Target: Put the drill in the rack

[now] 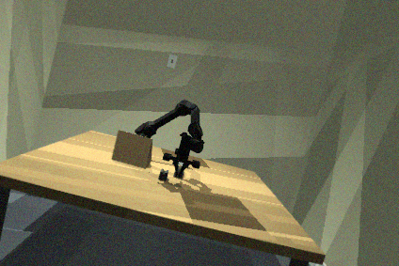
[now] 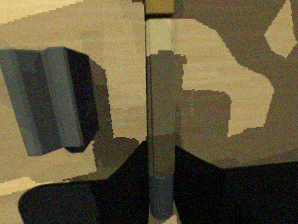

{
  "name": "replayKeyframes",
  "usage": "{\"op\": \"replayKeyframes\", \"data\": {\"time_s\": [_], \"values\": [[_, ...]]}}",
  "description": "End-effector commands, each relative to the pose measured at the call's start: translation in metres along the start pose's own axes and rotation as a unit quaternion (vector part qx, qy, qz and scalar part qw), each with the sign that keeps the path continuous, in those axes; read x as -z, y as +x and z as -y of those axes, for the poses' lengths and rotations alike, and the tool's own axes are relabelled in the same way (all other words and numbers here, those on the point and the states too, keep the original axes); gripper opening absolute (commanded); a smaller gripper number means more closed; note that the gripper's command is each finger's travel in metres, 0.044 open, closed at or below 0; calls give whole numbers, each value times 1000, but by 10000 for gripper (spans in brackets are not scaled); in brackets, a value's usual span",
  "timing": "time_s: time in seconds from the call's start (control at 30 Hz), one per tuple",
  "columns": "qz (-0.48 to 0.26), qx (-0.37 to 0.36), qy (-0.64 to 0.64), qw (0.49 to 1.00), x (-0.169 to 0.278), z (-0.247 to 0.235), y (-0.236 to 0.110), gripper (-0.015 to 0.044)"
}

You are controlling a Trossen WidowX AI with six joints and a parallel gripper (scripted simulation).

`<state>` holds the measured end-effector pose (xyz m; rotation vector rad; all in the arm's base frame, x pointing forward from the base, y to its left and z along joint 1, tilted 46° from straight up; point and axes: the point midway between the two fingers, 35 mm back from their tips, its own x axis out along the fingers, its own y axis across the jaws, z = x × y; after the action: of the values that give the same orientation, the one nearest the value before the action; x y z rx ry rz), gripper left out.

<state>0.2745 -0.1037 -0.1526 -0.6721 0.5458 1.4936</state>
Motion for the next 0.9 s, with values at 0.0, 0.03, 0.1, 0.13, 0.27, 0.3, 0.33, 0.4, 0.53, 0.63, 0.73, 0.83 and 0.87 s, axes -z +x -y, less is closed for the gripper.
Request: {"op": "replayKeyframes", "data": {"time_s": [0.0, 0.03, 0.1, 0.13, 0.27, 0.3, 0.33, 0.4, 0.53, 0.63, 0.73, 0.83, 0.87], "values": [[-3, -1, -2, 1000, 0, 1, -3, 0], [-3, -1, -2, 1000, 0, 1, -4, 0], [-3, -1, -2, 1000, 0, 1, -4, 0], [-3, -1, -2, 1000, 0, 1, -5, 0], [-3, -1, -2, 1000, 0, 1, -6, 0], [-3, -1, -2, 1000, 0, 1, -6, 0], [-3, -1, -2, 1000, 0, 1, -6, 0], [-3, -1, -2, 1000, 0, 1, -7, 0], [-3, -1, -2, 1000, 0, 1, -8, 0], [-3, -1, -2, 1000, 0, 1, -9, 0], [-3, -1, -2, 1000, 0, 1, -10, 0], [-3, -1, -2, 1000, 0, 1, -11, 0], [-3, -1, -2, 1000, 0, 1, -11, 0]]}}
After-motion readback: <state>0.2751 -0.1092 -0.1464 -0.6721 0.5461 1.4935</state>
